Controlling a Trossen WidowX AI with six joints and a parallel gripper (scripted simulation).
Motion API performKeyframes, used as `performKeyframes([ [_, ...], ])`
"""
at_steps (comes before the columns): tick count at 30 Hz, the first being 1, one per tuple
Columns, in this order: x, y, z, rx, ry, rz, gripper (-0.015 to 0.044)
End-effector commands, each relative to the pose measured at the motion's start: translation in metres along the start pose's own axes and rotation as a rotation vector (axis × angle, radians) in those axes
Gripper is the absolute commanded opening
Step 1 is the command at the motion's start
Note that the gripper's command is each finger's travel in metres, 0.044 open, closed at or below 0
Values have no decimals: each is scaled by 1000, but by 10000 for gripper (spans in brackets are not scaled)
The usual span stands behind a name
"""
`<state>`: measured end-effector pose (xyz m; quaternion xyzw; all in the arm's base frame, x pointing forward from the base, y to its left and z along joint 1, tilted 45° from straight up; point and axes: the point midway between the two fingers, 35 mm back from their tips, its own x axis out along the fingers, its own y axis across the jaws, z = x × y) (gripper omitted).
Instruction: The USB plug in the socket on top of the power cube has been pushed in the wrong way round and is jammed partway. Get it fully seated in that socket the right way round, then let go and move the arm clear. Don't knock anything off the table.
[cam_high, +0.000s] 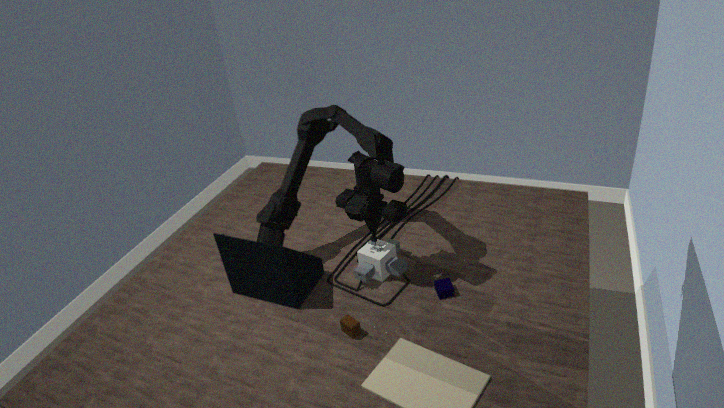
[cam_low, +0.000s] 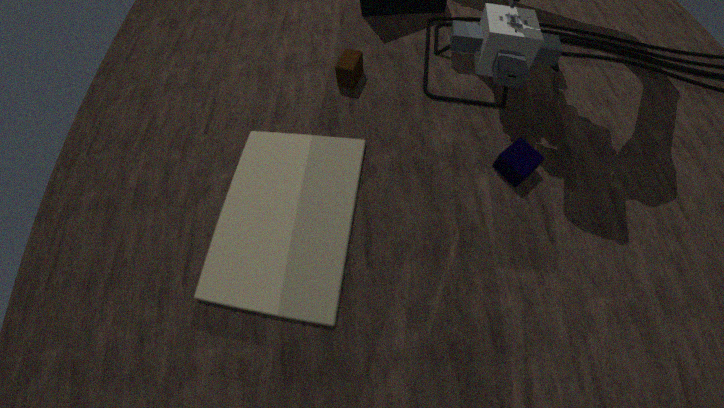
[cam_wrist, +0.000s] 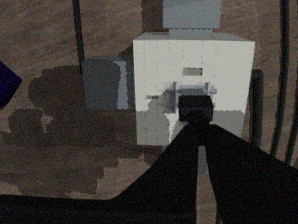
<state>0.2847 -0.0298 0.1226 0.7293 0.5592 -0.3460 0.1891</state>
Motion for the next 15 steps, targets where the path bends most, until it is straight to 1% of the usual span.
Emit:
performKeyframes([
  [1,1,-1,0,12,0,-2,0],
  [15,2,0,-1,5,9,0,0],
])
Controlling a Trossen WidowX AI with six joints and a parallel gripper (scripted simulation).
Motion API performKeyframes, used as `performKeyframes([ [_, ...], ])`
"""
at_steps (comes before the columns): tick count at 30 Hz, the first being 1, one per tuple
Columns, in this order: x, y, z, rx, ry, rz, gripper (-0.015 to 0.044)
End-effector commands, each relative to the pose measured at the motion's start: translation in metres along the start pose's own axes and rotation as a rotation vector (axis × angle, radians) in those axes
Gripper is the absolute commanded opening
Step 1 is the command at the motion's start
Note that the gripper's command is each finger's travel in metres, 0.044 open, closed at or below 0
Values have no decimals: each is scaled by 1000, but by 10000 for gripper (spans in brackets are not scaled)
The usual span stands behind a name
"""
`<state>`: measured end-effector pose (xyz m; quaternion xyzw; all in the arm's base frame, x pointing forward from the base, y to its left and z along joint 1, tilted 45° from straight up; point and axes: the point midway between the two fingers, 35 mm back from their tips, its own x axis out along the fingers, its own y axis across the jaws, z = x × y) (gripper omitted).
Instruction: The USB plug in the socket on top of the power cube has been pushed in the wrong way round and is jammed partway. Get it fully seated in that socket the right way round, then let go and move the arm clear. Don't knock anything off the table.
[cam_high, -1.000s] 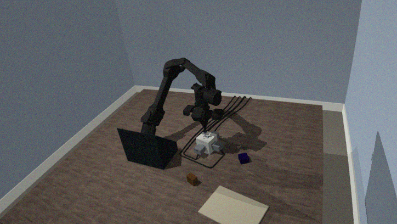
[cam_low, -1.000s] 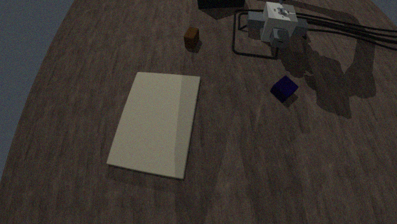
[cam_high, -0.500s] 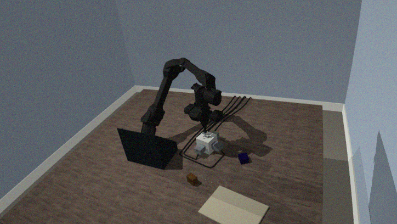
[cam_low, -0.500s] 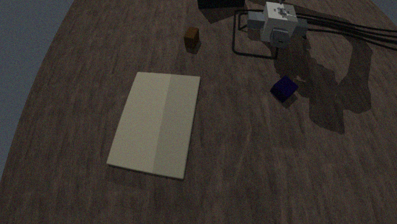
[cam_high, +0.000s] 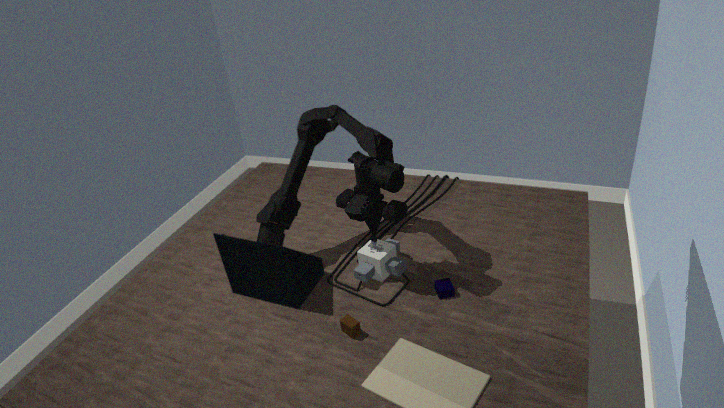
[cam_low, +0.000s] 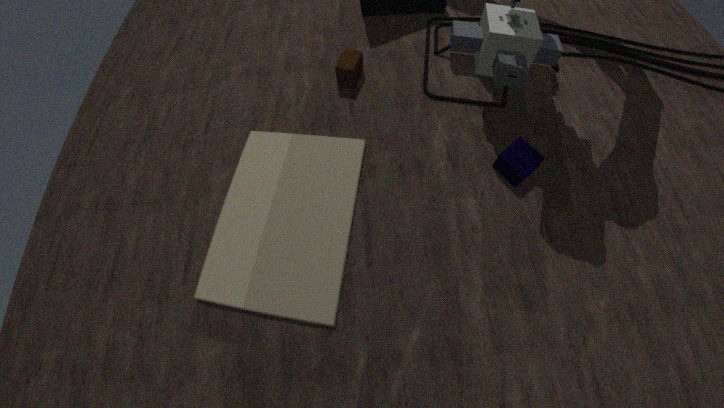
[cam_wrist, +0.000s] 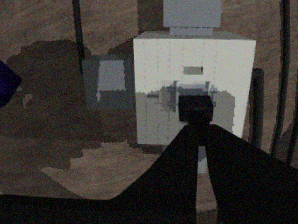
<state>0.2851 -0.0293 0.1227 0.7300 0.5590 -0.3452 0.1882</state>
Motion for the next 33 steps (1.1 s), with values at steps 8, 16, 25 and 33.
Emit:
performKeyframes([
  [8,2,0,-1,7,11,-1,0],
  [16,3,-1,-1,10,16,-1,0],
  [25,4,-1,-1,13,22,-2,0],
  [33,5,-1,-2,15,27,-2,0],
])
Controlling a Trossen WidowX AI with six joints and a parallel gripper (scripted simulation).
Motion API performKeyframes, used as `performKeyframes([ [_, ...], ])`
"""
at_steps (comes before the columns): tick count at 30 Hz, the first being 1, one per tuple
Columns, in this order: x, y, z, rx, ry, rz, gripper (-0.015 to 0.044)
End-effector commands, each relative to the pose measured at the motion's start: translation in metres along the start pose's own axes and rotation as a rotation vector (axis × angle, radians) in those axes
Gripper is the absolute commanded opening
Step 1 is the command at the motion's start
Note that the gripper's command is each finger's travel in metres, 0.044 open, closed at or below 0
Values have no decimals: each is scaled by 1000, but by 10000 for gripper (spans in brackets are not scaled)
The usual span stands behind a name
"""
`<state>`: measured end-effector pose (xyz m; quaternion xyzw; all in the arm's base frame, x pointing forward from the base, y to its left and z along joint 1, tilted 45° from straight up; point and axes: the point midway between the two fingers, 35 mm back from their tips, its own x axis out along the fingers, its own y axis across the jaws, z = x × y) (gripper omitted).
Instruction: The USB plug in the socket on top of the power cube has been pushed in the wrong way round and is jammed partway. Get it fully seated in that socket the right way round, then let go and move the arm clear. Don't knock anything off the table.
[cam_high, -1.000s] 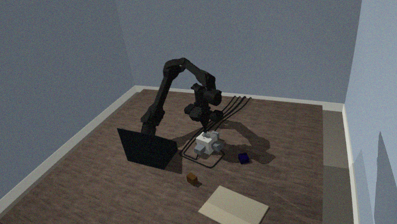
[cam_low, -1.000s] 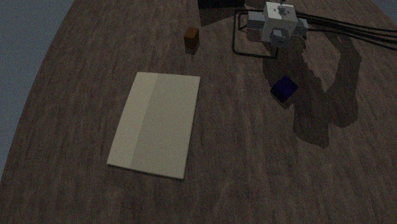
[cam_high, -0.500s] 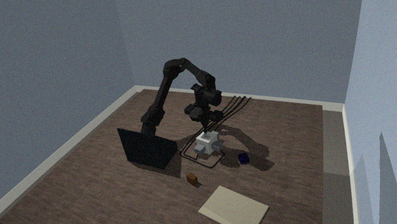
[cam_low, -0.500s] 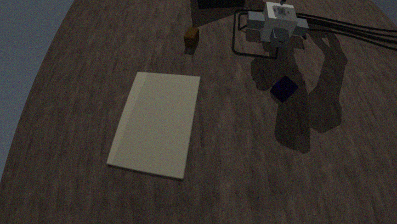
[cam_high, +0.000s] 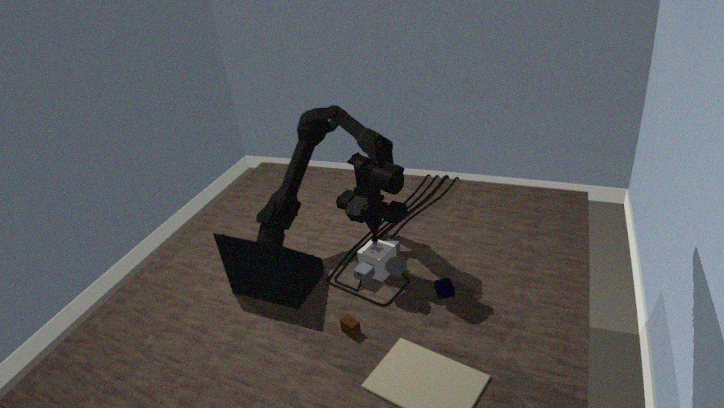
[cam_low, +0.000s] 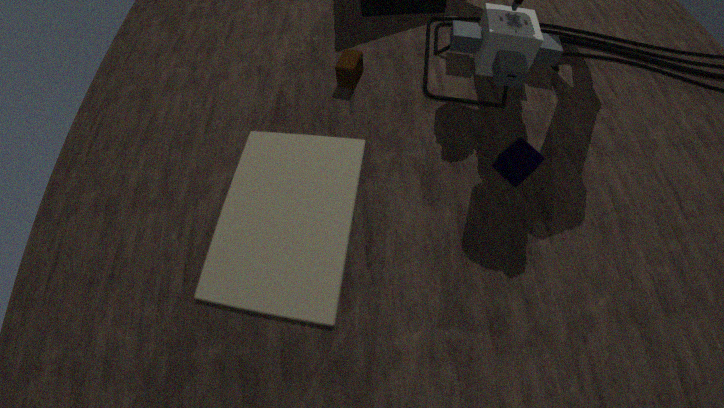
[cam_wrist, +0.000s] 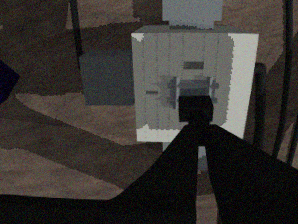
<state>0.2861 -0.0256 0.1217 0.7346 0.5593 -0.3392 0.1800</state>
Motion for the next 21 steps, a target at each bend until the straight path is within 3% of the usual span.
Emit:
performKeyframes([
  [1,2,-1,0,9,7,-3,0],
  [21,4,-1,-1,15,20,-3,0],
])
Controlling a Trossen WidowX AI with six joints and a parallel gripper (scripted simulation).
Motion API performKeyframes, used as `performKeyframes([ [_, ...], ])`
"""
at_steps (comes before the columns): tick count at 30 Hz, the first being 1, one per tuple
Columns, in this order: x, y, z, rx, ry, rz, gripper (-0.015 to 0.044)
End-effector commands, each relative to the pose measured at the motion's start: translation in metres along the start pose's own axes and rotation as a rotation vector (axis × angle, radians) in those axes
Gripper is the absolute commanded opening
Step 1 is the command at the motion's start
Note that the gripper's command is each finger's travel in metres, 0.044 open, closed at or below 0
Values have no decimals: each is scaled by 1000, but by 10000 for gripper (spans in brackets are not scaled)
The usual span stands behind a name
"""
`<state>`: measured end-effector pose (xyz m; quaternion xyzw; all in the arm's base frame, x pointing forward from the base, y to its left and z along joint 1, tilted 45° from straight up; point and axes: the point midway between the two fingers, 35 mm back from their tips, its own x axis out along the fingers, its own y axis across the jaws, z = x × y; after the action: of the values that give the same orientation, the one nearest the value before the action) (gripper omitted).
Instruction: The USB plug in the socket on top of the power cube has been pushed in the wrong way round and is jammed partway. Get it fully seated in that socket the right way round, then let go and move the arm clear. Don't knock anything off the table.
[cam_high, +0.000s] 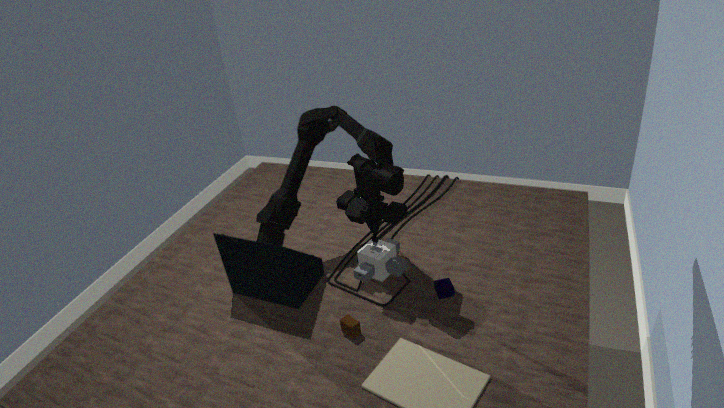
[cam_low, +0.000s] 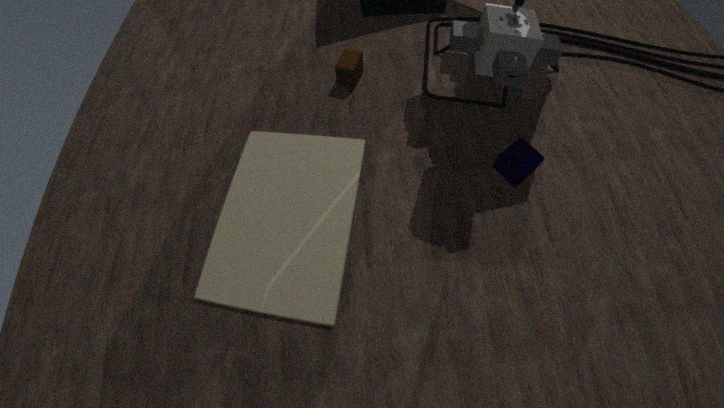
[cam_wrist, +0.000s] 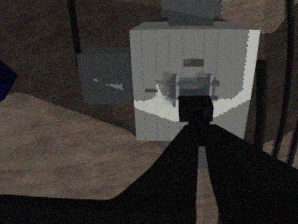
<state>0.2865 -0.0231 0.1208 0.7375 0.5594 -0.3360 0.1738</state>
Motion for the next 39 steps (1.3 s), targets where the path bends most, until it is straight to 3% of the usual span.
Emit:
performKeyframes([
  [1,2,-1,0,9,7,-3,0],
  [39,6,-1,-2,21,32,-3,0],
])
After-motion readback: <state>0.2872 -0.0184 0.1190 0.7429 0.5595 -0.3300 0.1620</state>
